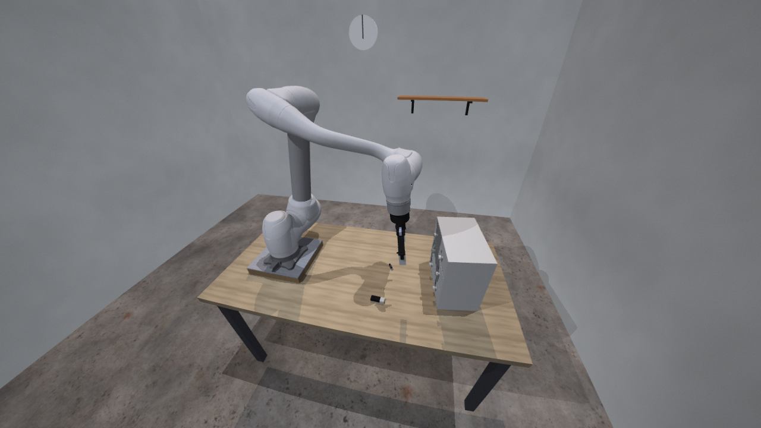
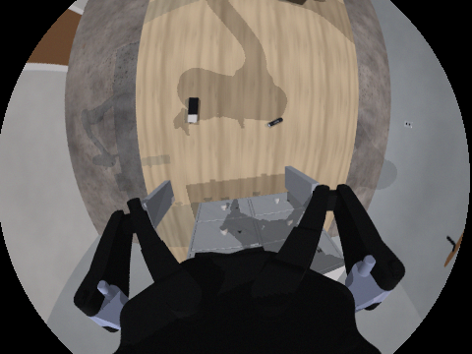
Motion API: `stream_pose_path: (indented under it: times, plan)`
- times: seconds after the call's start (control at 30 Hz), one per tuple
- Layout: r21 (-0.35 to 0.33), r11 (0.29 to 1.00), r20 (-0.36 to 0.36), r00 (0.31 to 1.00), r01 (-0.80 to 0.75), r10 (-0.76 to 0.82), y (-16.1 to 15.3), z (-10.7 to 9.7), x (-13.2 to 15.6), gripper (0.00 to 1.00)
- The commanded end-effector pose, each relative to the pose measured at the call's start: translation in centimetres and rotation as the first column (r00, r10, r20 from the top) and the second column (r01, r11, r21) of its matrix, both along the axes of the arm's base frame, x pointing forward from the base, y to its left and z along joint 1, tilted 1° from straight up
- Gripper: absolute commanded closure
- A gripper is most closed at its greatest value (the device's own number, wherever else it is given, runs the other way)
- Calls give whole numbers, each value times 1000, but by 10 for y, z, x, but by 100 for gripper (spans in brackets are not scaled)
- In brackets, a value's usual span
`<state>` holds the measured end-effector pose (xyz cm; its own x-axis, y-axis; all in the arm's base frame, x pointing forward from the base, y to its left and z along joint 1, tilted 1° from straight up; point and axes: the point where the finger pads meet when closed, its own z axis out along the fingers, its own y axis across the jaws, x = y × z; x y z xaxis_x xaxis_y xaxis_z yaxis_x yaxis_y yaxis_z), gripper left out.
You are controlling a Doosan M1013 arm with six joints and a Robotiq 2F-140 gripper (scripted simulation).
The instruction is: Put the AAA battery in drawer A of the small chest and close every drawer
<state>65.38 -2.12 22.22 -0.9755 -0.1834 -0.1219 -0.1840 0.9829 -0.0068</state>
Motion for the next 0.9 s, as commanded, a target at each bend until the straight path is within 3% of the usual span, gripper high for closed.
stream_pose_path:
  times: [0.0,0.3,0.87]
  plan:
    - [-5,1000,-33,999,0,0,1,1,-2,0]
    - [-17,1000,-96,995,-1,-1,0,6,-7,0]
    - [-18,1000,-105,995,-1,-1,0,7,-8,0]
